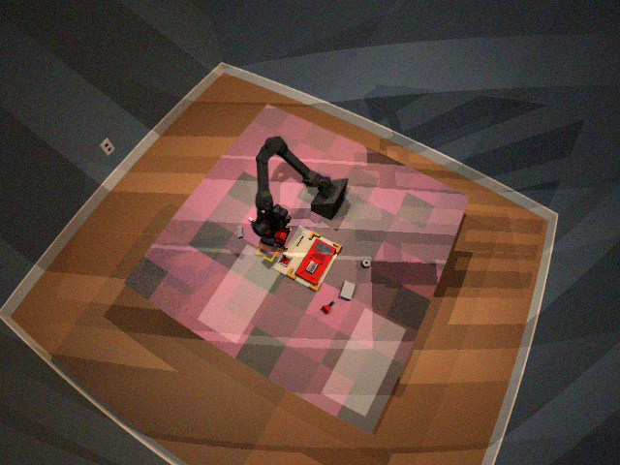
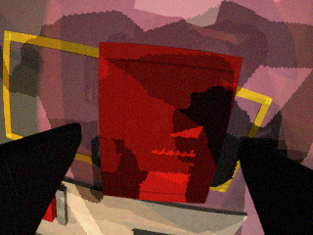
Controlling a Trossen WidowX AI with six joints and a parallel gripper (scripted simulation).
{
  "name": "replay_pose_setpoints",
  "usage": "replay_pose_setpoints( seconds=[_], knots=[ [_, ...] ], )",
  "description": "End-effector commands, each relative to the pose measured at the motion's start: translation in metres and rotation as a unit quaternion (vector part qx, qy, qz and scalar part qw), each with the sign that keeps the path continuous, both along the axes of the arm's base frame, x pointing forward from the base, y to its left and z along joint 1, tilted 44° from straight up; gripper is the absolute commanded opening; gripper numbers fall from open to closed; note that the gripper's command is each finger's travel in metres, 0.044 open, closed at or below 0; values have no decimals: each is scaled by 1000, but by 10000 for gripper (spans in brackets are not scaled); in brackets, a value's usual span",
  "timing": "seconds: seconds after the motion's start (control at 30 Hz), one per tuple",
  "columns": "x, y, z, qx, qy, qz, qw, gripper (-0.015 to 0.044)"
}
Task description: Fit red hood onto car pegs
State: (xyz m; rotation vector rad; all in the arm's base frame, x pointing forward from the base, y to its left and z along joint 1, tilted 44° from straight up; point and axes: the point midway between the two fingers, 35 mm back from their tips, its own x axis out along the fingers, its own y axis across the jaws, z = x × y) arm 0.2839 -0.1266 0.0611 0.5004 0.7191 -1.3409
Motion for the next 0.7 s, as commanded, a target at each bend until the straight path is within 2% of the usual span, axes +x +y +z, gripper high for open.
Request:
replay_pose_setpoints(
  seconds=[0.0, 0.67],
  knots=[
    [0, -1, -2, 2, 1, 1, 1000, 440],
    [1, -8, -9, 2, 1, 1, 1000, 440]
  ],
)
